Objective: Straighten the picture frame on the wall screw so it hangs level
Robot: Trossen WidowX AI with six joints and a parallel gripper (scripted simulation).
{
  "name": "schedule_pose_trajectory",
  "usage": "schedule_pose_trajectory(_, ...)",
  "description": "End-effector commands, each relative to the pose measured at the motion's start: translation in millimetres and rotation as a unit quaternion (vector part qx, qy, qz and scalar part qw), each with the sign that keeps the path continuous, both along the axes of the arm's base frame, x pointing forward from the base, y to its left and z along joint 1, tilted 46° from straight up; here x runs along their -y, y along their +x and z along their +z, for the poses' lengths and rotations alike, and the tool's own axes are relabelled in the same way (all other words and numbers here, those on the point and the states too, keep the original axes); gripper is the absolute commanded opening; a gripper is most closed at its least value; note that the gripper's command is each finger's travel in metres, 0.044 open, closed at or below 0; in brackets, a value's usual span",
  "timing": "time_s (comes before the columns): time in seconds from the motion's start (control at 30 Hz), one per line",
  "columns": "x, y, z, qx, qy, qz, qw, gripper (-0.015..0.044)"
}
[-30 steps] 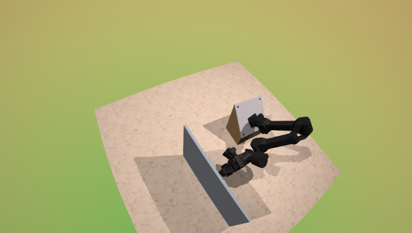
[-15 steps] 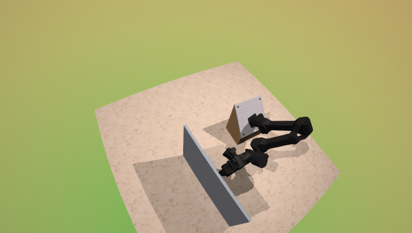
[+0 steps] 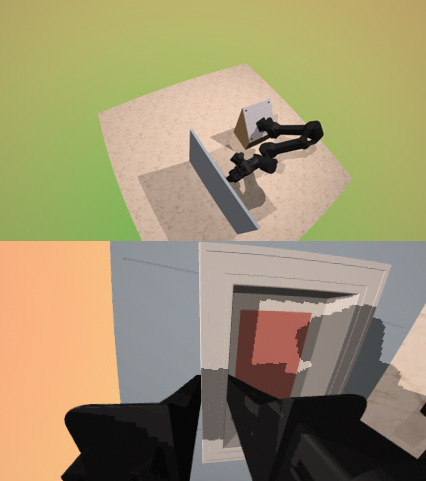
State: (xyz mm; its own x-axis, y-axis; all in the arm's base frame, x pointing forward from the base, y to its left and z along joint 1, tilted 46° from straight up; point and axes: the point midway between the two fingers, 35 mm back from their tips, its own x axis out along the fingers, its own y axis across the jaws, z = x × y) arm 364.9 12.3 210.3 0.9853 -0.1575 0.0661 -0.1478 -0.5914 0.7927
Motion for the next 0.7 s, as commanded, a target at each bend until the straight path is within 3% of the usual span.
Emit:
schedule_pose_trajectory(0.0,1.0,-0.2,1.9,0.002,0.002,0.0,1.0,0.0)
schedule_pose_trajectory(0.67,4.9,-1.2,7.0,0.002,0.002,0.0,1.0,0.0)
